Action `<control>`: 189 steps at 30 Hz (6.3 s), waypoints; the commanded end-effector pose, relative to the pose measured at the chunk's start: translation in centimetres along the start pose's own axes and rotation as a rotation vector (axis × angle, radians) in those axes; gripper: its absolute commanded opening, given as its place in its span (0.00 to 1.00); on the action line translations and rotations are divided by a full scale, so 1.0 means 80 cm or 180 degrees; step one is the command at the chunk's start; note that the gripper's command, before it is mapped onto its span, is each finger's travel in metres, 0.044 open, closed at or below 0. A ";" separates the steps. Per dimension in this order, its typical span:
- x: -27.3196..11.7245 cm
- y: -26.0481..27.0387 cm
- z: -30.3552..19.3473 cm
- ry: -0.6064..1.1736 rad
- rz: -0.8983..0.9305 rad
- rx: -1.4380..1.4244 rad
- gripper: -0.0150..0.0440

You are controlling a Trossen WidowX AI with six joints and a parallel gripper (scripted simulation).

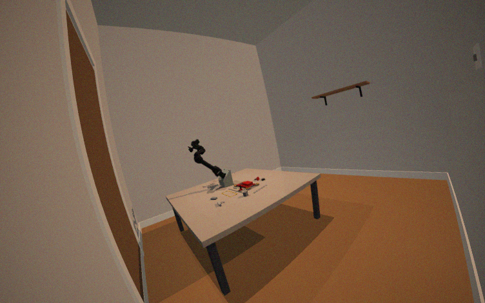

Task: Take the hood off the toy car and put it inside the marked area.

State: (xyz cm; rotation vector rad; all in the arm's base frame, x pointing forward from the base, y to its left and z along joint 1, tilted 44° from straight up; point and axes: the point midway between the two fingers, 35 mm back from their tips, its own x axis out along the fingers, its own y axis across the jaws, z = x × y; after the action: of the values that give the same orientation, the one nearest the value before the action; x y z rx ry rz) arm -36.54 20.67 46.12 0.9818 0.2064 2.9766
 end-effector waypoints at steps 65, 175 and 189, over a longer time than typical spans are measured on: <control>-0.897 -0.323 0.052 0.0527 -0.7971 0.1247 1.00; -1.131 0.176 -0.066 0.1508 -1.0270 0.5718 1.00; -1.135 0.181 -0.072 0.1510 -1.0271 0.5718 1.00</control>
State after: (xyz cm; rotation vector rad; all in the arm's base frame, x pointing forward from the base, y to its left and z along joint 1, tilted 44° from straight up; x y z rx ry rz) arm 33.69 1.93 -10.37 -0.5885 1.5526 -0.6053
